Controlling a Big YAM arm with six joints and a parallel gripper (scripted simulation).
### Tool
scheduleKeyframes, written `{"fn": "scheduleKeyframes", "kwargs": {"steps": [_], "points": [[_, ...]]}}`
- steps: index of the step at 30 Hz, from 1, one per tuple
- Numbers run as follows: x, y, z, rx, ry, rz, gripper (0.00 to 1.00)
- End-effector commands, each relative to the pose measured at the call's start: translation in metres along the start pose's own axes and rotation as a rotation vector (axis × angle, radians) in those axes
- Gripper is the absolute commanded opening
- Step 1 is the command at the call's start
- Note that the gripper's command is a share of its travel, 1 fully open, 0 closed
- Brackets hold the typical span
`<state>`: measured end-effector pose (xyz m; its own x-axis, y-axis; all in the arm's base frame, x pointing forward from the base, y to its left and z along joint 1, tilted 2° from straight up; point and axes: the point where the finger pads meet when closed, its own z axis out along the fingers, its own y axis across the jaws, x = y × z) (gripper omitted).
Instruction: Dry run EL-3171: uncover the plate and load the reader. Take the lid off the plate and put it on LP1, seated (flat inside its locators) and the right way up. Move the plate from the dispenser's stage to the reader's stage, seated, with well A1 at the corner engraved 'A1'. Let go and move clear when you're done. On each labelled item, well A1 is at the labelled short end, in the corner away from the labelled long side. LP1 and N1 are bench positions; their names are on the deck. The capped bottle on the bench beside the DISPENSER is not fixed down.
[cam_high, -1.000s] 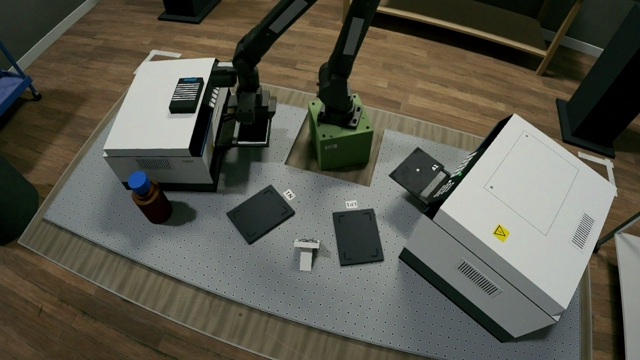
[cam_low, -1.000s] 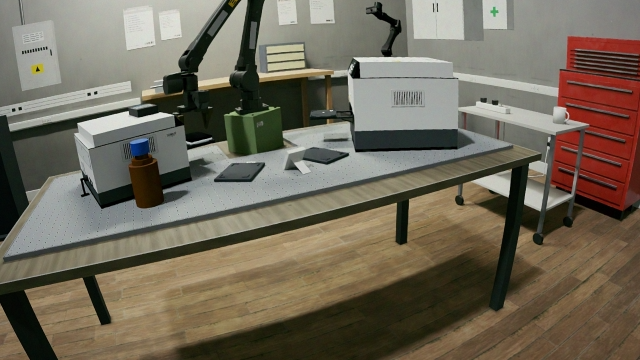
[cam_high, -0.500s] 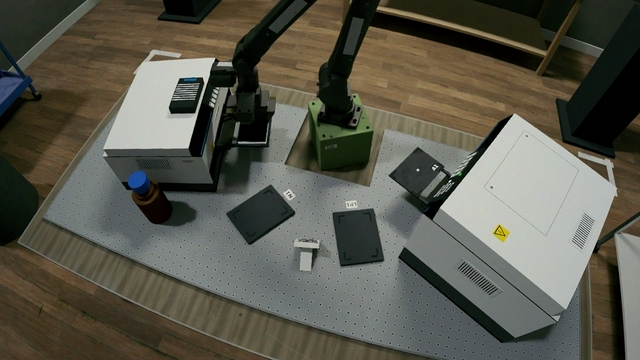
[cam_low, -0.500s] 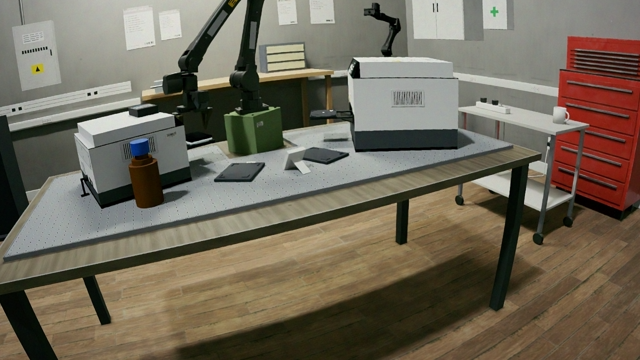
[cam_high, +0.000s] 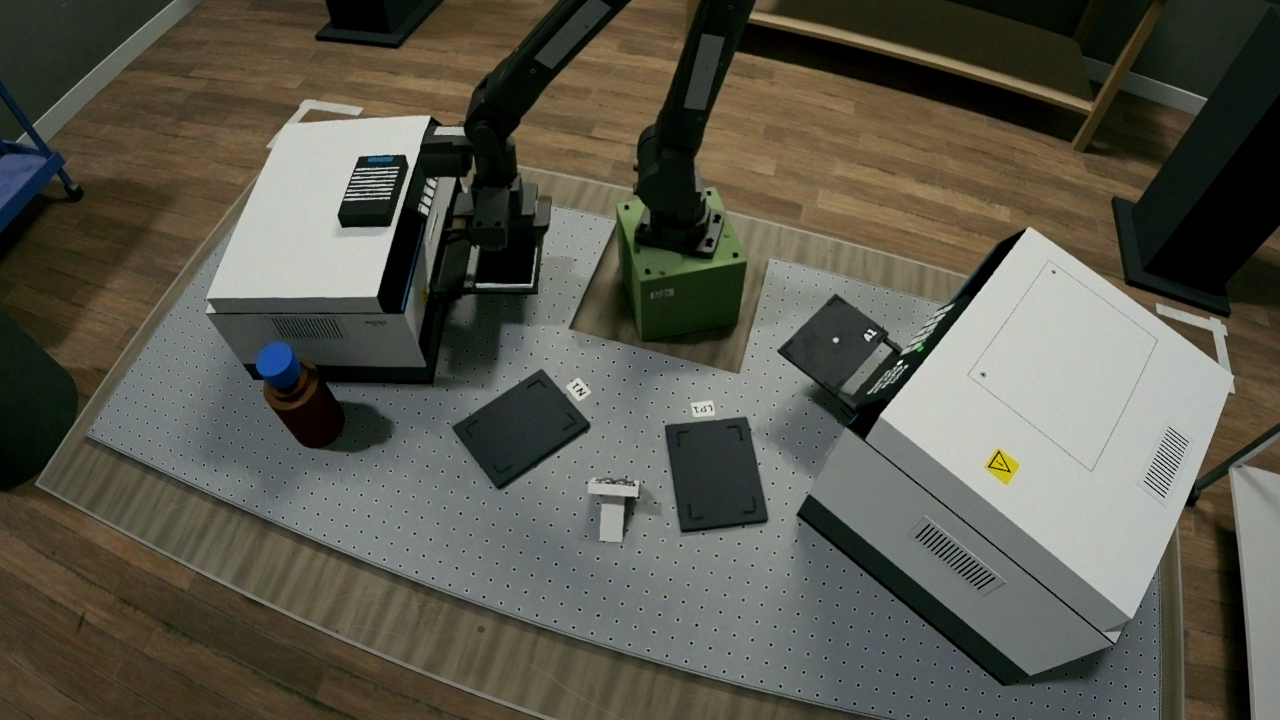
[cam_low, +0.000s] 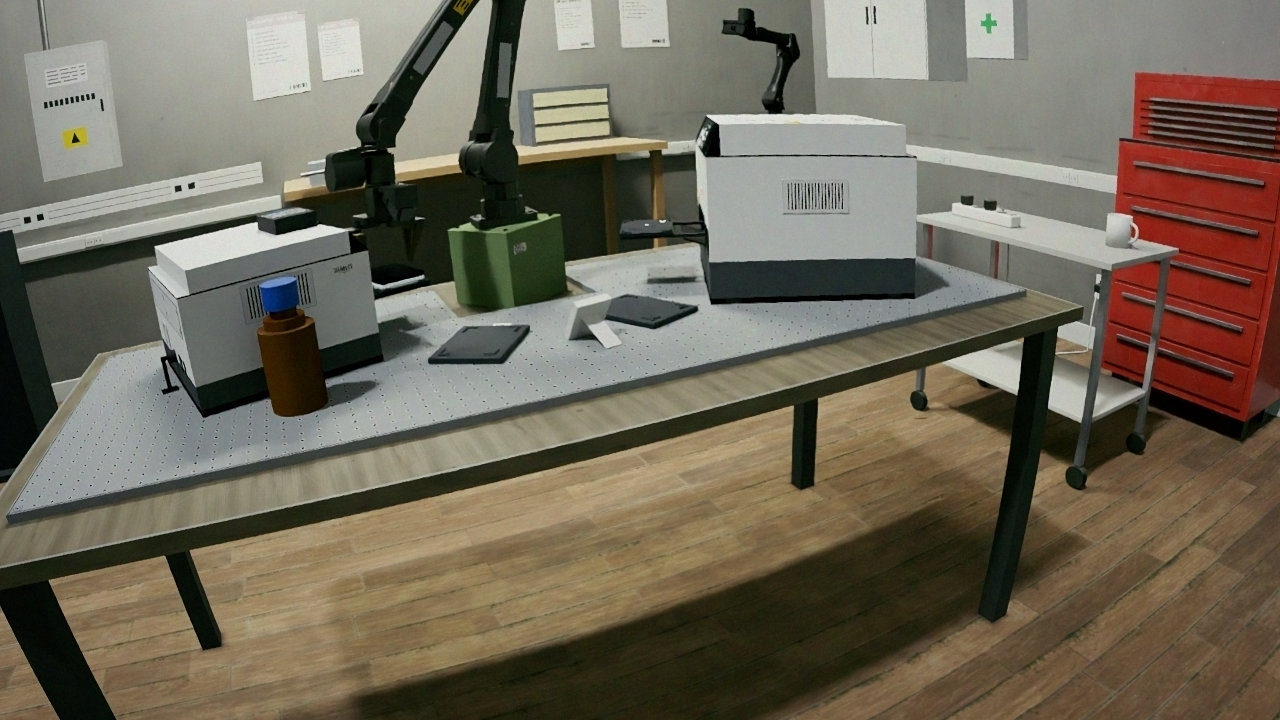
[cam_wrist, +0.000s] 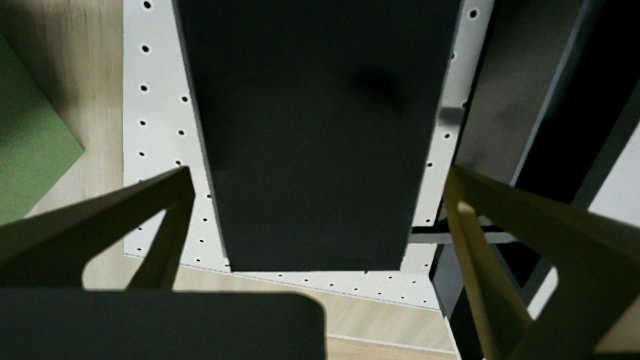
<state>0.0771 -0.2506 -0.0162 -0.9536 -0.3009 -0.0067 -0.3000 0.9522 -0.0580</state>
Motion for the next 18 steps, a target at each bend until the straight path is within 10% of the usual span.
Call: {"fn": "scheduleKeyframes", "kwargs": {"steps": [1, 18], "points": [[0.0, 0.0, 0.002, 0.005, -0.002, -0.001, 1.0], [0.0, -0.018, -0.006, 0.019, -0.003, -0.002, 1.0]]}}
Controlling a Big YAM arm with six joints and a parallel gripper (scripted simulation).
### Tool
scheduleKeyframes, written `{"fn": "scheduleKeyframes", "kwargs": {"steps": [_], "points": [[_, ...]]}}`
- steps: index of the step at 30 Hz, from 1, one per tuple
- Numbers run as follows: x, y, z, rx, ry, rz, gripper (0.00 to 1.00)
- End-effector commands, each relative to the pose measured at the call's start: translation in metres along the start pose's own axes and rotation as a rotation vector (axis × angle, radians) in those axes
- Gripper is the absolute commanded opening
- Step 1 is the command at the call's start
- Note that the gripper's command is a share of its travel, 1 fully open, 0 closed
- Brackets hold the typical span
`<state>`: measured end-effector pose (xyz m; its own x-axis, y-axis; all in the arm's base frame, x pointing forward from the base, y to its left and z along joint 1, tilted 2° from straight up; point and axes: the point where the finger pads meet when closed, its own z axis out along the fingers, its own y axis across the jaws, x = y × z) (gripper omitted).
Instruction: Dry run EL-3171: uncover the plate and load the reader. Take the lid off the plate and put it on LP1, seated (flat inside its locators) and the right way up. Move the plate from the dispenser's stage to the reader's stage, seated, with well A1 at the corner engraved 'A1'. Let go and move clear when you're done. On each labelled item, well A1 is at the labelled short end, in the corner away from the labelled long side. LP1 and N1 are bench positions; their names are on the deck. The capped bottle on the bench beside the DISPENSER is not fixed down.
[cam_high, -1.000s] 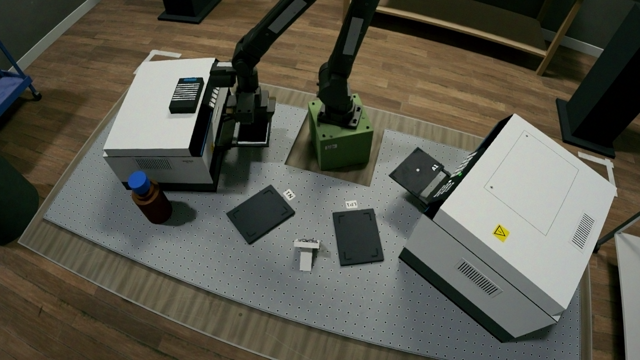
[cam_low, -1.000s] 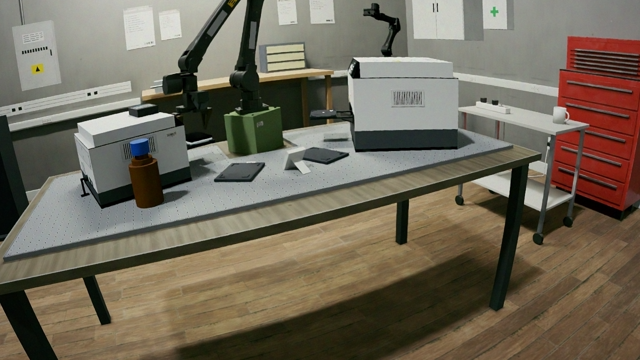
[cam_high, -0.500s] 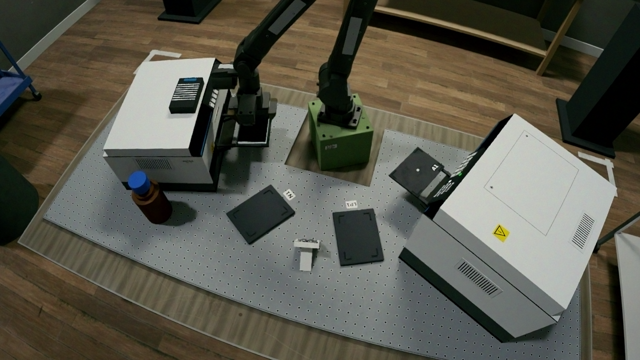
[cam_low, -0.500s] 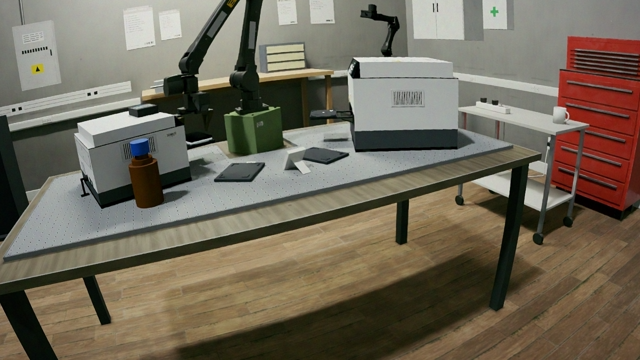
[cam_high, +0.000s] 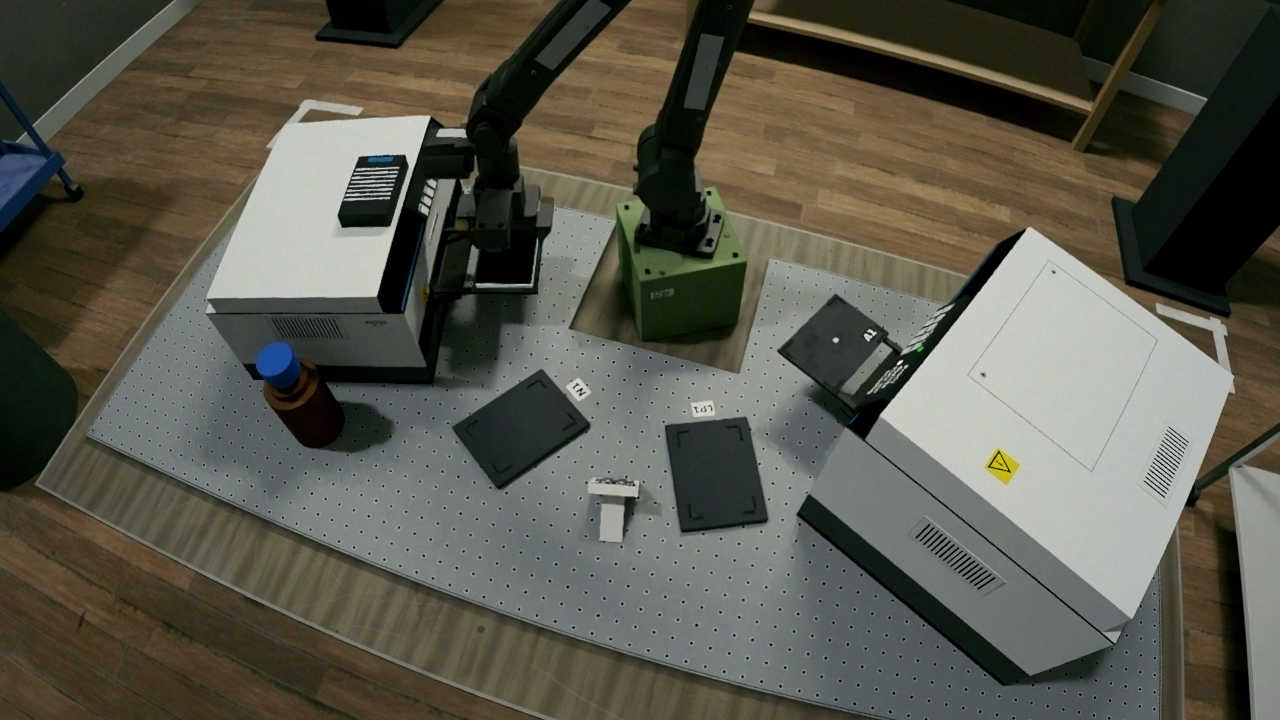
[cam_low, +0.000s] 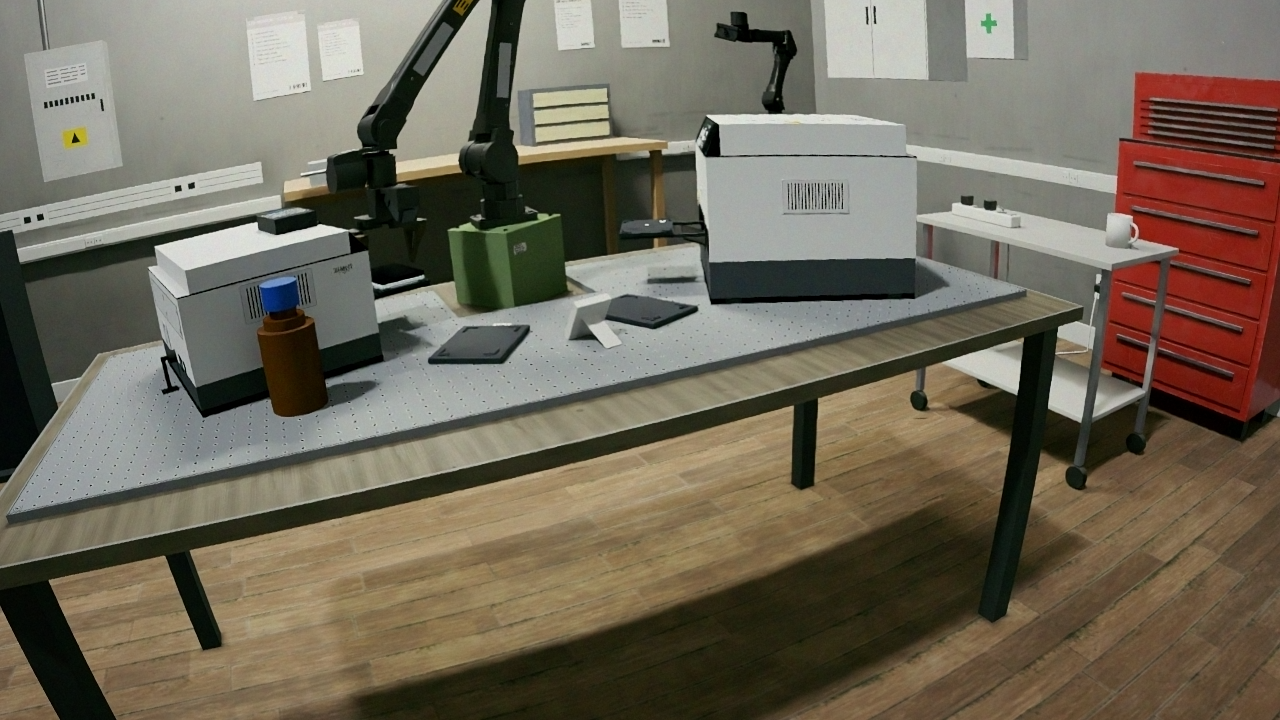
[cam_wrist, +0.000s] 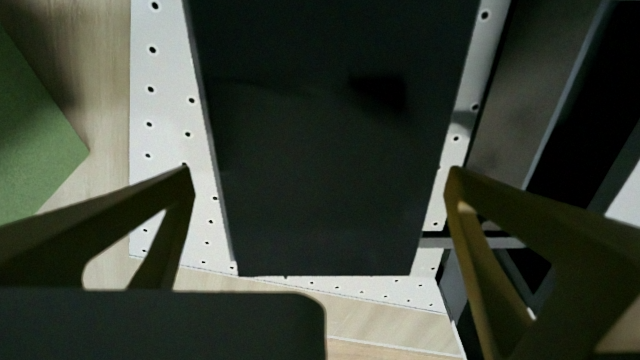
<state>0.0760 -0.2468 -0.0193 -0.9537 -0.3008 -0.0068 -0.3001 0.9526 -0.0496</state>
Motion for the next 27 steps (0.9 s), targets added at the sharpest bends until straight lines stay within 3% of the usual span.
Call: {"fn": "scheduleKeyframes", "kwargs": {"steps": [1, 6, 21, 27], "points": [[0.0, -0.022, -0.009, 0.027, -0.003, -0.002, 1.0], [0.0, -0.027, -0.011, 0.05, -0.002, -0.002, 1.0], [0.0, -0.028, -0.004, 0.046, -0.003, -0.002, 1.0], [-0.001, -0.015, 0.004, 0.027, -0.003, -0.002, 1.0]]}}
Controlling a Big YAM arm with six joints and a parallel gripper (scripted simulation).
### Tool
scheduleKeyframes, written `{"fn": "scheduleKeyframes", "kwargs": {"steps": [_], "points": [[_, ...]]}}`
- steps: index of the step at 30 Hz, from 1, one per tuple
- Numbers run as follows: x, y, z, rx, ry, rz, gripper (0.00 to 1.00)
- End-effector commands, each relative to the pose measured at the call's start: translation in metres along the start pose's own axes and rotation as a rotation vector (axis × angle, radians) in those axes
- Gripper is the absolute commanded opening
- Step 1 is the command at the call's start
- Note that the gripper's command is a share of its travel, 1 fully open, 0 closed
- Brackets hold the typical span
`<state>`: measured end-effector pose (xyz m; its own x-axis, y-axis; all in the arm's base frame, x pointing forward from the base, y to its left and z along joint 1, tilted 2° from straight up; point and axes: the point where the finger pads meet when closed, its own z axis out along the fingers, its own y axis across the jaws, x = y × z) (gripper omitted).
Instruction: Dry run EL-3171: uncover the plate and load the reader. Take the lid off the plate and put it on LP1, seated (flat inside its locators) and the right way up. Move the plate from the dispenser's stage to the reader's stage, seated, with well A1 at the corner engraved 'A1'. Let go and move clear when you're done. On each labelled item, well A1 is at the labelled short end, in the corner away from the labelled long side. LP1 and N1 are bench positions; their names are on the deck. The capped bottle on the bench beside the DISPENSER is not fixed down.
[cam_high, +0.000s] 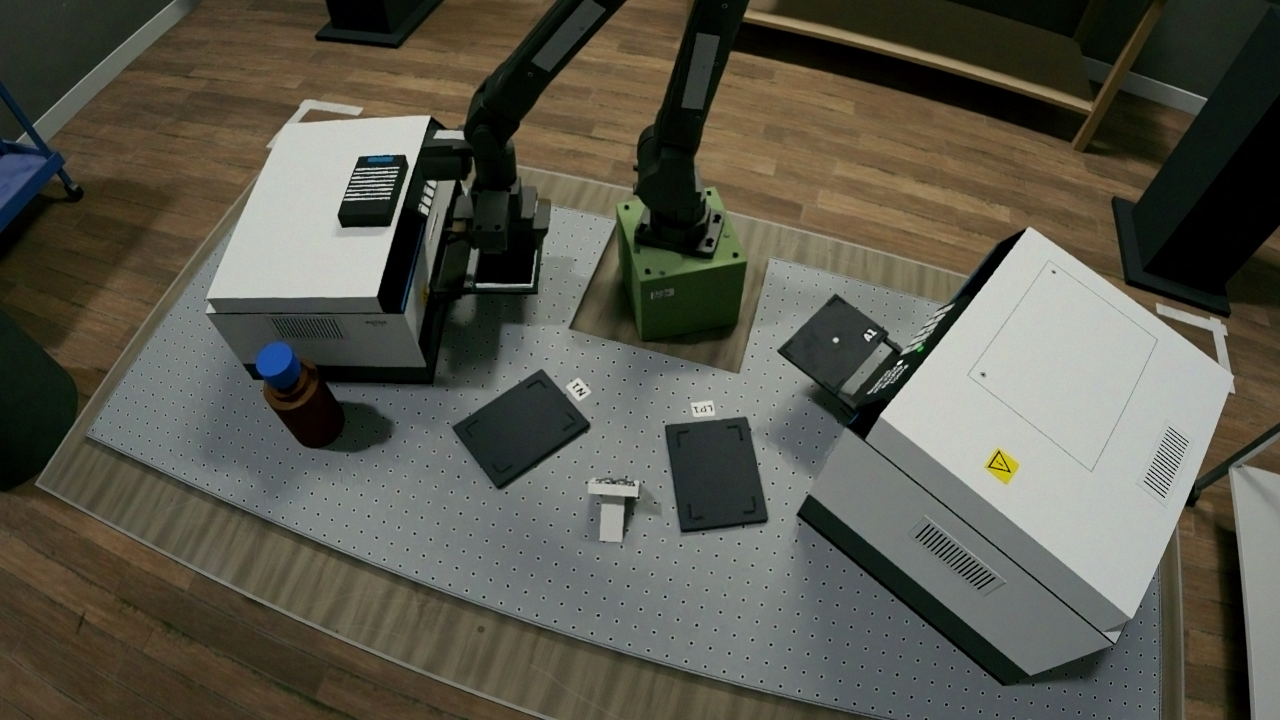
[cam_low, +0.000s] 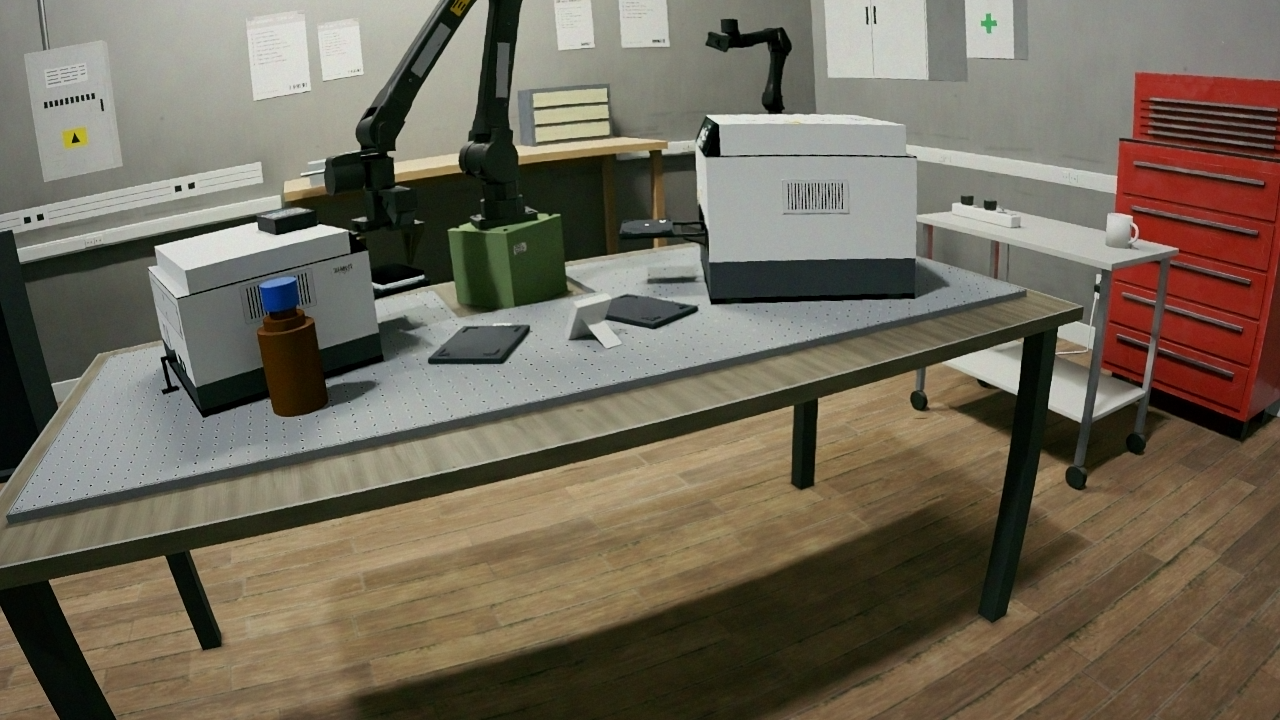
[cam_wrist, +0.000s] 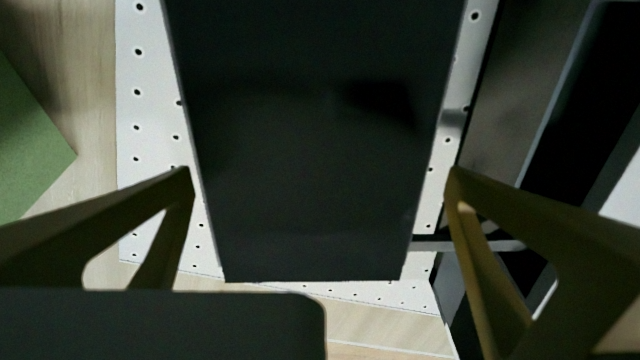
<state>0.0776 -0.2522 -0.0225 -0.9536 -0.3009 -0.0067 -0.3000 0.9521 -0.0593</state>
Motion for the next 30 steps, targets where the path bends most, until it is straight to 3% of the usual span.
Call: {"fn": "scheduleKeyframes", "kwargs": {"steps": [1, 8, 30], "points": [[-0.001, -0.007, 0.001, 0.013, -0.003, -0.002, 1.0], [-0.001, 0.003, 0.005, 0.0, -0.004, -0.002, 1.0], [-0.001, -0.018, 0.0, 0.024, -0.004, -0.005, 1.0]]}}
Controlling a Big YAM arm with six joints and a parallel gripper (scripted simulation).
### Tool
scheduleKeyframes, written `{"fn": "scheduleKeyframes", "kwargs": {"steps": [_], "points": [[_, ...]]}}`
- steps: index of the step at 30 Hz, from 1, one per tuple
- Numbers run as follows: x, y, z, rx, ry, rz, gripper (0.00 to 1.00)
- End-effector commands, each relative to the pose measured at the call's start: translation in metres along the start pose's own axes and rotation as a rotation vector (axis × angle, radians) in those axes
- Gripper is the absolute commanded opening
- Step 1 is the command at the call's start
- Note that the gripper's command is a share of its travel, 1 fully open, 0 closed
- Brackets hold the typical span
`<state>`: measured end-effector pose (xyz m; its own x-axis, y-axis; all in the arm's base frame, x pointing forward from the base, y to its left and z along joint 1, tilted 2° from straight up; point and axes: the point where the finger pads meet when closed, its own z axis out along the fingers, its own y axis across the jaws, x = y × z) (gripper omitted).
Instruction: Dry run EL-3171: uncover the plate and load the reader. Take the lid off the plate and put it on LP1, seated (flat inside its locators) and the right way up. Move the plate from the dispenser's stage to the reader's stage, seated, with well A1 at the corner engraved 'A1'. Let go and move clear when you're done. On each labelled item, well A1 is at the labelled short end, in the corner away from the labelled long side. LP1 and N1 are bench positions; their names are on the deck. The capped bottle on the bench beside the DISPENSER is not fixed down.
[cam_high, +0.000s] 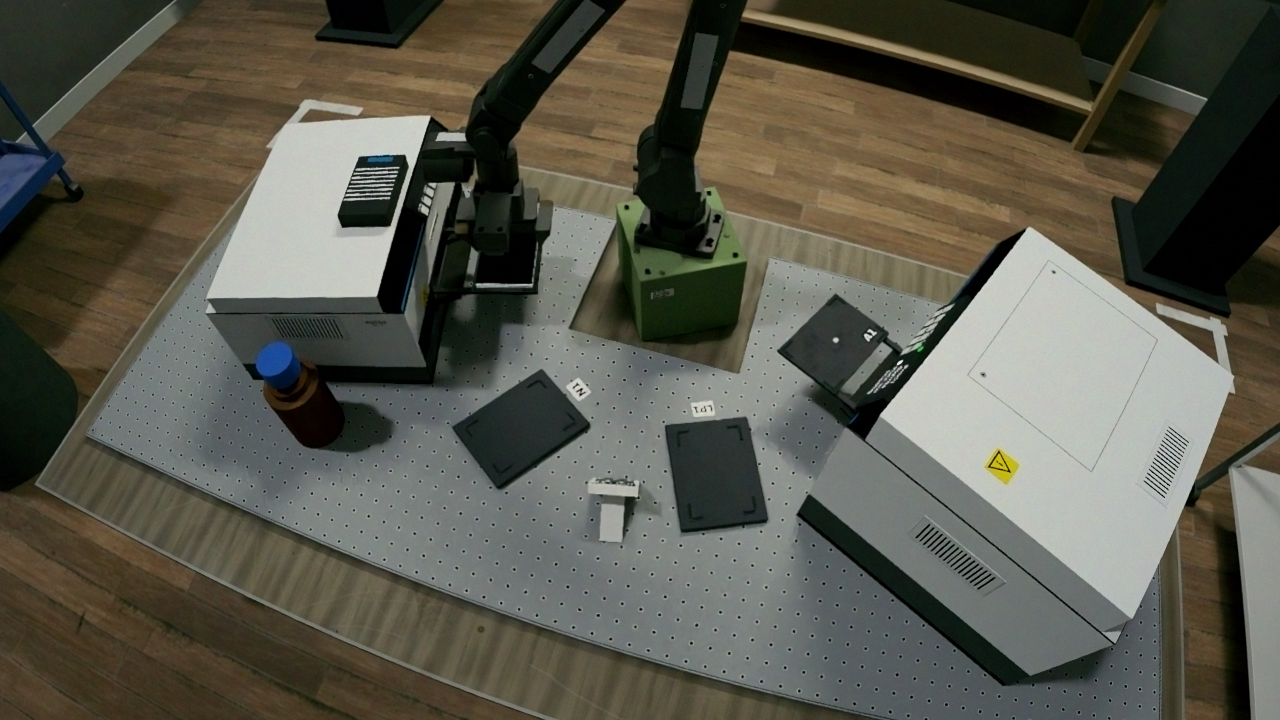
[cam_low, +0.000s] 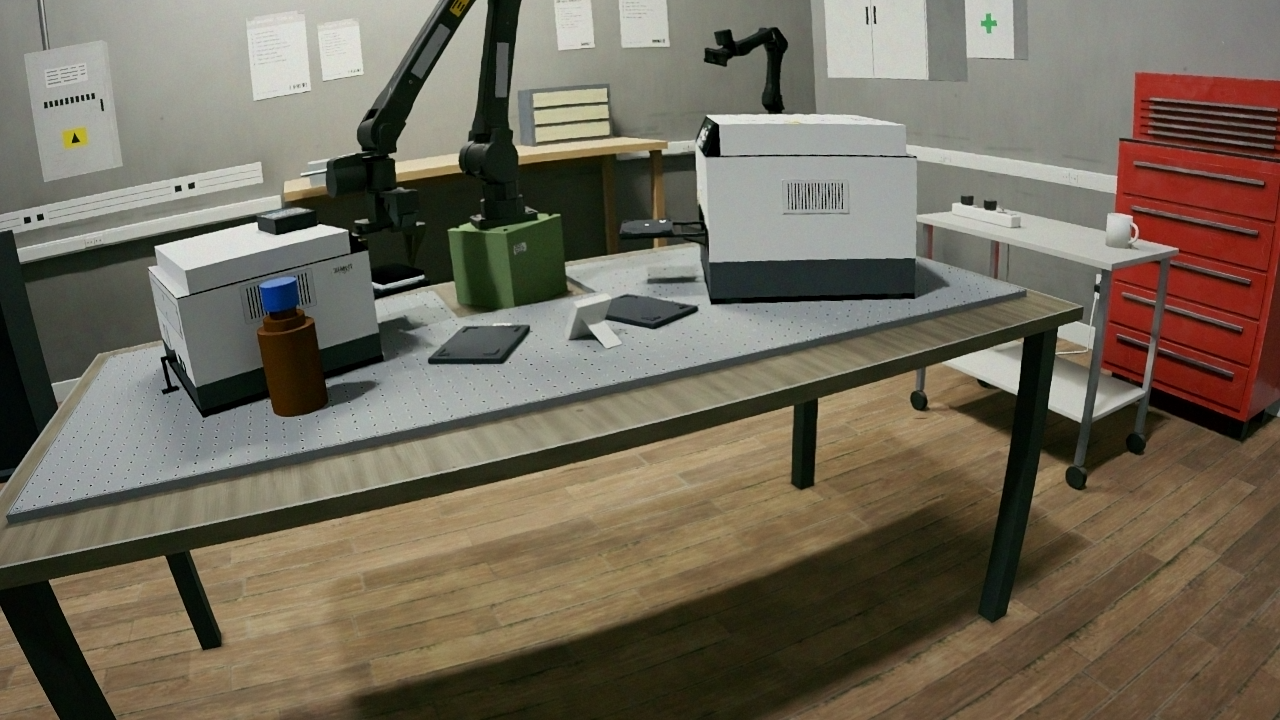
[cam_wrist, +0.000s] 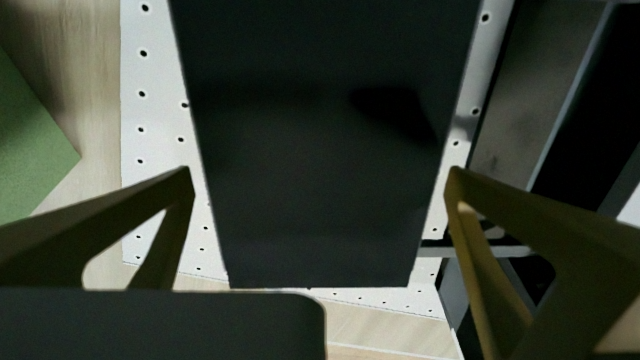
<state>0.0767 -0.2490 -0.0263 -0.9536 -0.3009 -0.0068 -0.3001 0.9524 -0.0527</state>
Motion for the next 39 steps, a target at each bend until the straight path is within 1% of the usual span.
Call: {"fn": "scheduleKeyframes", "kwargs": {"steps": [1, 9, 13, 17, 21, 24, 27, 29, 35, 39], "points": [[-0.001, -0.022, -0.004, 0.031, -0.004, -0.005, 1.0], [-0.001, -0.029, -0.011, 0.068, -0.003, -0.007, 1.0], [-0.001, -0.028, -0.01, 0.068, -0.003, -0.007, 1.0], [-0.001, -0.017, 0.0, 0.037, -0.003, -0.007, 1.0], [-0.001, -0.004, 0.005, 0.003, -0.003, -0.007, 1.0], [-0.001, 0.003, 0.009, -0.009, -0.004, -0.008, 1.0], [-0.001, -0.004, 0.008, 0.004, -0.003, -0.008, 1.0], [-0.001, -0.004, 0.008, 0.004, -0.003, -0.008, 1.0], [-0.002, -0.023, -0.004, 0.058, -0.003, -0.009, 1.0], [-0.002, -0.028, -0.008, 0.076, -0.002, -0.009, 1.0]]}}
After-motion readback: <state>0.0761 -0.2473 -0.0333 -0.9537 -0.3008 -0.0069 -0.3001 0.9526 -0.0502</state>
